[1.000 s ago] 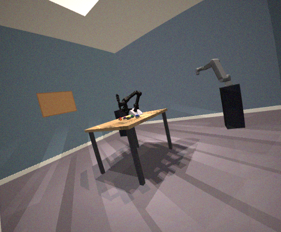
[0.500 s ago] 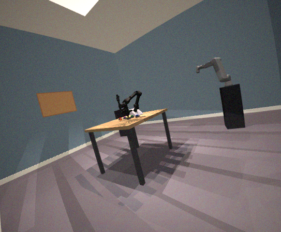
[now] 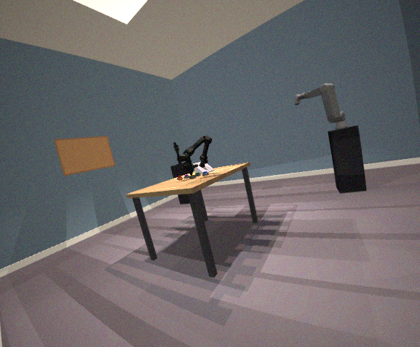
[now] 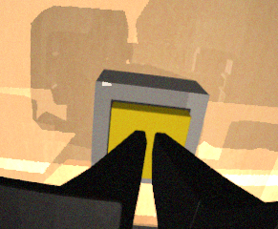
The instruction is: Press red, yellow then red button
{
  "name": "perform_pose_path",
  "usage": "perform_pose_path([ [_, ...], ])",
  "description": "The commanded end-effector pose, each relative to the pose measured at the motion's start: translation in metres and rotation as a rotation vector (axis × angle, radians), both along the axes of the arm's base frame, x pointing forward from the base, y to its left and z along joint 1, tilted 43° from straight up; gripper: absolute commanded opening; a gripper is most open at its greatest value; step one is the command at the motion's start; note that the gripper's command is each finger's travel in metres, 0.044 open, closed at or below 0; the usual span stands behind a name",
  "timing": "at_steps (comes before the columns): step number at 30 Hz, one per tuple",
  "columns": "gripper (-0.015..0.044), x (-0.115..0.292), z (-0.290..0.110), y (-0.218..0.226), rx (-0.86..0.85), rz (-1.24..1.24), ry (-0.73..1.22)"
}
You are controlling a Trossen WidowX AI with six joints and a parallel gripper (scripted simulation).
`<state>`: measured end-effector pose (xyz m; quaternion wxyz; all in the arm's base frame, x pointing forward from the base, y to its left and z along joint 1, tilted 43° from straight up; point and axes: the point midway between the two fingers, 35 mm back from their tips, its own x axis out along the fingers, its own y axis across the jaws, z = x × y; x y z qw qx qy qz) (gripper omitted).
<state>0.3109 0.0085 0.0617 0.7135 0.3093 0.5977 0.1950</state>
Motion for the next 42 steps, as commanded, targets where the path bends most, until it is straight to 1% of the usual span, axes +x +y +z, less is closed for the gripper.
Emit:
perform_pose_path([
  [1, 0.002, -0.002, -0.001, 0.002, 0.007, 0.001, 0.008],
  [5, 0.002, -0.001, 0.002, -0.002, 0.0, 0.0, 0.001],
  [8, 0.002, -0.008, 0.021, -0.019, 0.005, 0.001, 0.008],
  [13, 0.002, -0.009, 0.025, -0.022, 0.005, 0.001, 0.009],
  [18, 0.002, -0.02, 0.066, -0.059, 0.003, 0.001, 0.01],
  [23, 0.002, -0.021, 0.066, -0.063, 0.002, 0.001, 0.01],
  [25, 0.002, -0.021, 0.048, -0.086, -0.011, -0.004, 0.013],
  [29, 0.002, -0.036, -0.002, -0.146, -0.03, -0.009, 0.02],
  [35, 0.002, -0.083, -0.073, -0.209, -0.021, -0.003, 0.02],
  [38, 0.002, -0.106, -0.1, -0.226, -0.008, 0.001, 0.013],
  [42, 0.002, -0.107, -0.101, -0.227, -0.008, 0.001, 0.013],
])
